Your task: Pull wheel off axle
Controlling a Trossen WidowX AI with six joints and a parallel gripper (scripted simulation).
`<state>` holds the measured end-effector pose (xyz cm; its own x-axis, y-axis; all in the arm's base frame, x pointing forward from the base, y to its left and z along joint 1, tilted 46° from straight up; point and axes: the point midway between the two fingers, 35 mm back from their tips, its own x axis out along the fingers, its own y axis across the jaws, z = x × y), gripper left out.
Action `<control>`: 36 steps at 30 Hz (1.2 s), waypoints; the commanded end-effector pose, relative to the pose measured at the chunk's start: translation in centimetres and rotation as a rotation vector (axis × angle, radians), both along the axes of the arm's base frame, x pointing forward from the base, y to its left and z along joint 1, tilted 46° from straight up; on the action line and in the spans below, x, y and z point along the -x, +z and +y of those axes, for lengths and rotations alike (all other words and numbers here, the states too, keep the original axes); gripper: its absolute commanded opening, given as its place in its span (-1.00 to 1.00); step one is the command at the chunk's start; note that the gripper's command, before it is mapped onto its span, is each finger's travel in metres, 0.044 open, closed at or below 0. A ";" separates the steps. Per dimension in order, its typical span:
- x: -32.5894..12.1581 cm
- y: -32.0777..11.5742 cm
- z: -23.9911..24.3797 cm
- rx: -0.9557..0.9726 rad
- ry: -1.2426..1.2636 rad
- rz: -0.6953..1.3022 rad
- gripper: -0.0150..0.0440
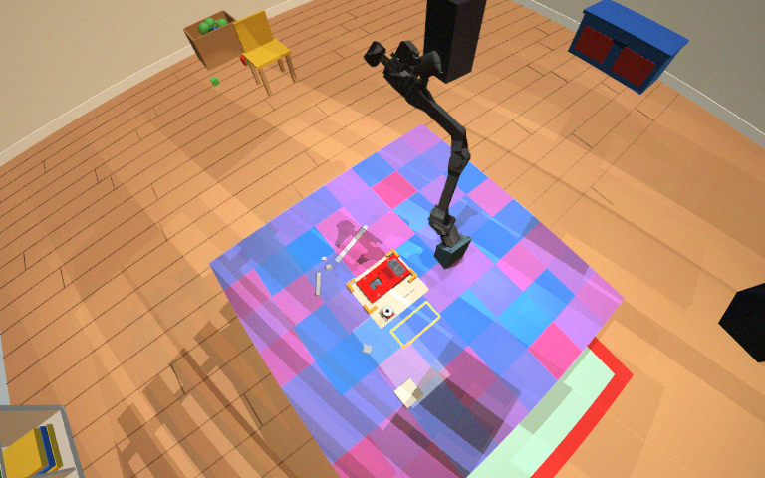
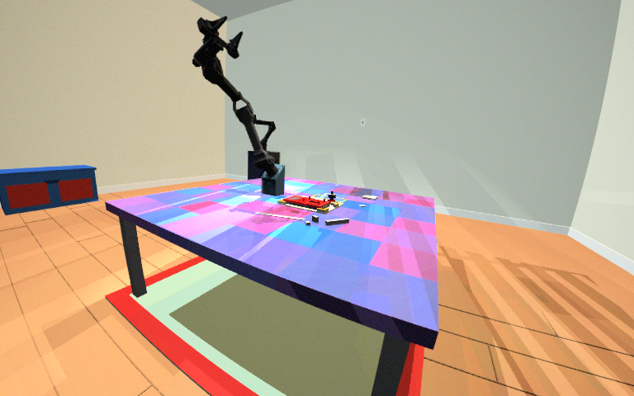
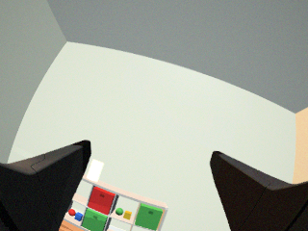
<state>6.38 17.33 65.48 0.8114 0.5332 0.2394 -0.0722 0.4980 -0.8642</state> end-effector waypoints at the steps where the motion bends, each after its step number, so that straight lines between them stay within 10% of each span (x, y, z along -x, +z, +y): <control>1: 0.0 0.1 -0.1 -0.007 0.003 0.001 0.78; 4: -0.6 0.9 -1.8 -0.107 0.039 0.020 0.53; 36: -15.2 1.1 -18.8 -1.104 0.314 0.360 0.53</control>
<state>19.30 0.11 67.77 0.7721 0.4045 0.4901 -0.4604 0.8877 -0.0073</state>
